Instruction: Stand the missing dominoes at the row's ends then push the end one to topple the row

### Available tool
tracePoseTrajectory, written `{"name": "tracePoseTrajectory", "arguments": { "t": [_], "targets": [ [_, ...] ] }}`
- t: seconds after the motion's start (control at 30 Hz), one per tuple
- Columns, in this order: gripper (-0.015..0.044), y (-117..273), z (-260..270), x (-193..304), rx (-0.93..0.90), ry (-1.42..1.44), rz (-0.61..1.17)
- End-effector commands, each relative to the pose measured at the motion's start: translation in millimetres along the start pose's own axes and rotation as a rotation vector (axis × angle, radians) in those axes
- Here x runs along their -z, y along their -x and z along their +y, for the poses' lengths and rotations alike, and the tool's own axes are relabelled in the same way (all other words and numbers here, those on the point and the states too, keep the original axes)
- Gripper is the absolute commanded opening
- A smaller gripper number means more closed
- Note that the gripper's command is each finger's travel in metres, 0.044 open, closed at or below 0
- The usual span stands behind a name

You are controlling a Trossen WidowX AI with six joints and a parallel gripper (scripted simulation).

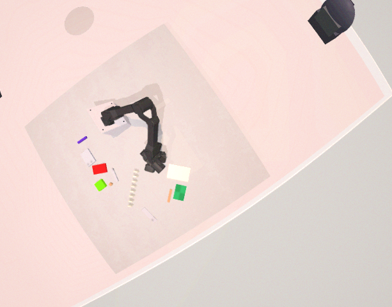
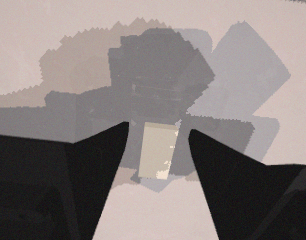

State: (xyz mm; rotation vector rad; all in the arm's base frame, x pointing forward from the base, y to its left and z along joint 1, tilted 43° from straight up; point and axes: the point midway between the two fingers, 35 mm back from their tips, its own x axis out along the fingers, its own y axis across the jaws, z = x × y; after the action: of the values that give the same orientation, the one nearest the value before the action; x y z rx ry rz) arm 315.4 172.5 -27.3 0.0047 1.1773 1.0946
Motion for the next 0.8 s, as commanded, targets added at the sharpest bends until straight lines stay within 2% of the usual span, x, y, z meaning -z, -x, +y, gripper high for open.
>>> {"name": "tracePoseTrajectory", "arguments": {
  "t": [0.0, 0.07, 0.4, 0.77],
  "targets": [
    [0.0151, -0.1, 0.2, 0.0, -0.001, -0.005, -0.001],
    [0.0107, -0.1, 0.2, 0.0, -0.001, -0.005, -0.001],
    [0.0107, 2.6, 0.0, 0.0, -0.001, -0.005, -0.001],
    [0.0107, 157.4, -9.1, 1.9, 0.005, -0.004, 0.004]
  ]
}}
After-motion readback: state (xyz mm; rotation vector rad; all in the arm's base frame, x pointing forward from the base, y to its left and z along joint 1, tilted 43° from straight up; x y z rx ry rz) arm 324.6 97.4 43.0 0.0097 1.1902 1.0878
